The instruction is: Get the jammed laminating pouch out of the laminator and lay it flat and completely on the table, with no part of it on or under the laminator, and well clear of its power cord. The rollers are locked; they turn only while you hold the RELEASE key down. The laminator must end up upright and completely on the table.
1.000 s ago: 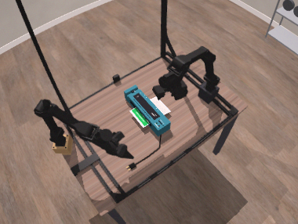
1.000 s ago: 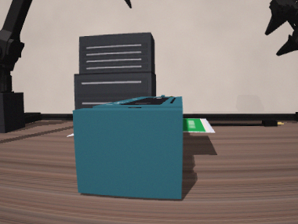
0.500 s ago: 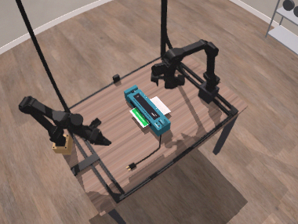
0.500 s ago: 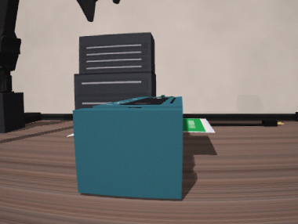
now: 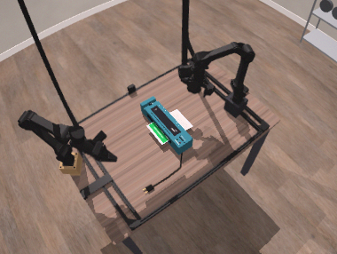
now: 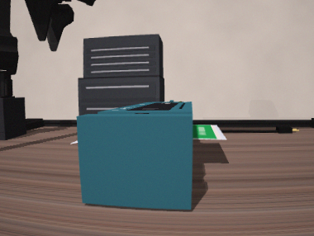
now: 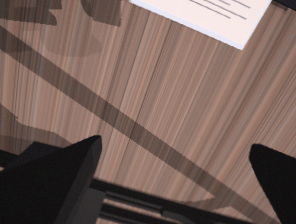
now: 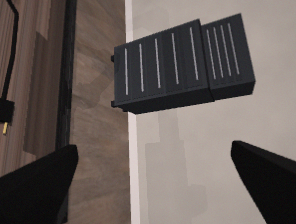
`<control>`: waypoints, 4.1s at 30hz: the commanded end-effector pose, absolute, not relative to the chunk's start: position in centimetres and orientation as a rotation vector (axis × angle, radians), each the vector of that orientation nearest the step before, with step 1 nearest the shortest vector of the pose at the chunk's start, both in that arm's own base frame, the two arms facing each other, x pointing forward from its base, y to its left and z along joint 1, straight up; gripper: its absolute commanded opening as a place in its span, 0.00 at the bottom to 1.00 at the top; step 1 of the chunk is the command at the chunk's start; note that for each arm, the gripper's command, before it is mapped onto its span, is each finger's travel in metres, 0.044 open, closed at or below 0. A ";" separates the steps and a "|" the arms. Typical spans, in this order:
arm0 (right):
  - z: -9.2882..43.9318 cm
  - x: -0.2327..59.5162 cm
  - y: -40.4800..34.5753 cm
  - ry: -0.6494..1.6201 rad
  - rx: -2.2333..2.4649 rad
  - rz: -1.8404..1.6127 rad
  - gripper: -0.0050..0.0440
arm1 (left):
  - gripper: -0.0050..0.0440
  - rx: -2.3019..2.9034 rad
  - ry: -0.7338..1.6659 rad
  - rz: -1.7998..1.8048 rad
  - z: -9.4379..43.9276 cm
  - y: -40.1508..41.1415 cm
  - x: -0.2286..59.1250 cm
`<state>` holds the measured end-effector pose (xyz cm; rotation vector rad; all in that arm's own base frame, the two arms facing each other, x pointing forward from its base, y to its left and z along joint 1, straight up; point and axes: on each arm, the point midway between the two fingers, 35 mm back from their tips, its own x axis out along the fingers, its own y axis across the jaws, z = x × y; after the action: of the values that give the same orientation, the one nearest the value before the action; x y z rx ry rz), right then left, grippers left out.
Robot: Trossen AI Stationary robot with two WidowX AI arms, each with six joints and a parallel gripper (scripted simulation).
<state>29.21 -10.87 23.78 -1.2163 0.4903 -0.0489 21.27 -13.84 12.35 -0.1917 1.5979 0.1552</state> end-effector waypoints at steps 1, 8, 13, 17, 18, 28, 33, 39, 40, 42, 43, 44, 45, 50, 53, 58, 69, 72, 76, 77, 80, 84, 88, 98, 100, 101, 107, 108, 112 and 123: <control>23.9 30.4 -10.3 0.515 -1.128 -0.008 1.00 | 1.00 -0.216 1.596 0.145 13.0 -14.0 21.6; 19.4 34.9 -3.9 0.729 -0.735 0.142 1.00 | 1.00 -0.070 1.567 0.037 11.4 -14.0 18.7; 17.4 35.8 -0.6 0.878 -0.545 0.189 1.00 | 1.00 -0.008 1.552 -0.009 10.7 -13.9 17.5; 17.4 35.8 -0.6 0.937 -0.466 0.205 1.00 | 1.00 -0.008 1.552 -0.009 10.7 -13.9 17.5; 17.1 34.9 -0.8 0.847 -0.569 0.209 1.00 | 1.00 -0.039 1.571 0.019 10.9 -14.0 18.1; 12.6 35.0 8.3 1.322 -0.162 0.099 1.00 | 1.00 -0.039 1.571 0.019 10.9 -14.0 18.1; 12.6 35.0 8.3 1.465 -0.059 0.044 1.00 | 1.00 -0.039 1.571 0.019 10.9 -14.0 18.1; 12.8 34.8 7.9 1.399 -0.090 0.087 1.00 | 1.00 -0.030 1.568 0.014 10.8 -13.9 17.9; 12.7 34.8 8.0 1.424 -0.074 0.075 1.00 | 1.00 -0.030 1.568 0.014 10.8 -13.9 17.9; 12.7 34.9 8.2 1.473 -0.042 0.049 1.00 | 1.00 -0.030 1.568 0.014 10.8 -13.9 17.9; 12.6 34.9 8.3 1.497 -0.026 0.035 1.00 | 1.00 -0.030 1.568 0.014 10.8 -13.9 17.9; 12.6 34.9 8.4 1.522 -0.011 0.020 1.00 | 1.00 -0.030 1.568 0.014 10.8 -13.9 17.9; 12.6 34.9 8.6 1.546 0.005 0.005 1.00 | 1.00 -0.030 1.568 0.014 10.8 -13.9 17.9; 12.6 34.9 8.6 1.546 0.005 0.005 1.00 | 1.00 -0.030 1.568 0.014 10.8 -13.9 17.9; 12.5 34.7 8.3 1.508 -0.020 0.021 1.00 | 0.66 -0.161 1.469 0.119 9.7 -14.1 19.0; 12.5 34.7 8.3 1.508 -0.020 0.021 1.00 | 0.66 -0.432 1.295 0.263 7.5 -14.6 21.4; 12.2 34.8 8.4 1.520 -0.017 0.020 1.00 | 0.66 -0.663 1.192 0.354 6.9 -14.8 22.8; 12.2 34.8 8.4 1.520 -0.017 0.020 1.00 | 0.66 -0.879 1.038 0.429 6.4 -14.8 23.5; 12.2 34.8 8.4 1.520 -0.017 0.020 1.00 | 0.66 -1.109 0.901 0.472 6.2 -14.6 24.1; 12.2 34.8 8.4 1.520 -0.017 0.020 1.00 | 0.66 -1.158 0.877 0.478 6.3 -14.5 24.2; 12.2 34.8 8.4 1.520 -0.017 0.020 1.00 | 0.66 -1.301 0.801 0.495 6.4 -14.3 24.3; 12.2 34.8 8.4 1.520 -0.017 0.020 1.00 | 0.66 -1.433 0.699 0.511 6.4 -14.3 24.3; 12.2 34.8 8.4 1.519 -0.017 0.020 1.00 | 0.66 -1.296 0.815 0.501 6.4 -14.5 24.4; 12.2 34.8 8.4 1.519 -0.017 0.020 1.00 | 0.66 -1.451 0.685 0.514 6.4 -14.3 24.3; 12.2 34.8 8.4 1.519 -0.017 0.020 1.00 | 0.66 -1.451 0.685 0.514 6.4 -14.3 24.3; 12.2 34.8 8.4 1.519 -0.017 0.020 1.00 | 0.66 -1.451 0.685 0.514 6.4 -14.3 24.3; 12.2 34.8 8.4 1.519 -0.017 0.020 1.00 | 0.66 -1.448 0.688 0.514 1.8 -14.4 24.3; 12.2 34.8 8.4 1.519 -0.017 0.020 1.00 | 0.66 -1.451 0.686 0.515 1.4 -14.4 24.3; 12.2 34.8 8.4 1.519 -0.017 0.020 1.00 | 0.66 -1.451 0.686 0.515 1.4 -14.4 24.3; 12.2 34.8 8.4 1.519 -0.017 0.020 1.00 | 0.66 -1.450 0.686 0.515 1.3 -14.4 24.3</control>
<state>34.57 8.29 11.17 -0.0229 1.5508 0.0148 24.28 -14.33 1.40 -1.4474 0.6909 0.5172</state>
